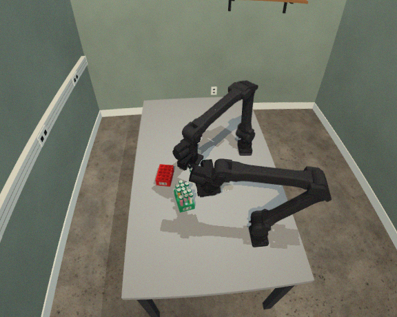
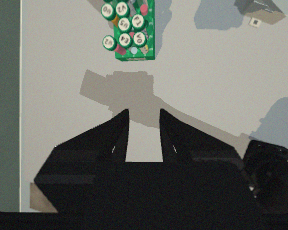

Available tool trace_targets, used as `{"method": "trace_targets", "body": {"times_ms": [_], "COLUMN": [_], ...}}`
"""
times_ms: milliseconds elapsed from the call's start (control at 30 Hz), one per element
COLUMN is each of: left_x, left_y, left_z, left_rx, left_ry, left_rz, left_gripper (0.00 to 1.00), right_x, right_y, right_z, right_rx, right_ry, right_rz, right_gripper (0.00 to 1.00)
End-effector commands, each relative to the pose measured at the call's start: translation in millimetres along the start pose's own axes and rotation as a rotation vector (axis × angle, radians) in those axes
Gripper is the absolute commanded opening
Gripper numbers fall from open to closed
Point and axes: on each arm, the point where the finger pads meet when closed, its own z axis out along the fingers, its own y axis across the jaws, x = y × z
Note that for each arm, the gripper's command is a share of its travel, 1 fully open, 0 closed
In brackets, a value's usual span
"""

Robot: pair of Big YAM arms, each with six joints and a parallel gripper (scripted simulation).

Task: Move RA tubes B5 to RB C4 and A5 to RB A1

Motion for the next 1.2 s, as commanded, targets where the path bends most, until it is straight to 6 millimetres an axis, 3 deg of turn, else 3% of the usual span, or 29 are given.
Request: {"method": "trace_targets", "body": {"times_ms": [0,67,233,267,433,1033,1167], "left_x": [-8.6,-8.6,-8.6,-8.6,-8.6,-8.6,-8.6], "left_y": [8.8,8.8,8.8,8.8,8.8,8.8,8.8], "left_z": [-12.2,-12.2,-12.2,-12.2,-12.2,-12.2,-12.2], "left_rx": [-0.032,-0.032,-0.032,-0.032,-0.032,-0.032,-0.032], "left_ry": [-0.015,-0.015,-0.015,-0.015,-0.015,-0.015,-0.015], "left_rz": [0.012,0.012,0.012,0.012,0.012,0.012,0.012], "left_gripper": [0.3,0.3,0.3,0.3,0.3,0.3,0.3], "right_x": [-2.9,-2.5,6.7,-5.3,14.4,20.4,23.2], "right_y": [7.1,-11.5,-19.0,-26.8,-37.5,-94.6,-108.7], "right_z": [-18.0,-23.8,-14.8,-34.4,-13.1,-27.0,-18.2], "right_rx": [0.015,0.022,0.017,0.033,0.018,0.042,0.035], "right_ry": [-0.055,-0.072,-0.054,-0.098,-0.053,-0.089,-0.071], "right_rz": [-0.001,0.0,0.0,0.0,0.0,0.0,0.0], "right_gripper": [0.0,0.0,0.0,0.0,0.0,0.0,0.0]}}
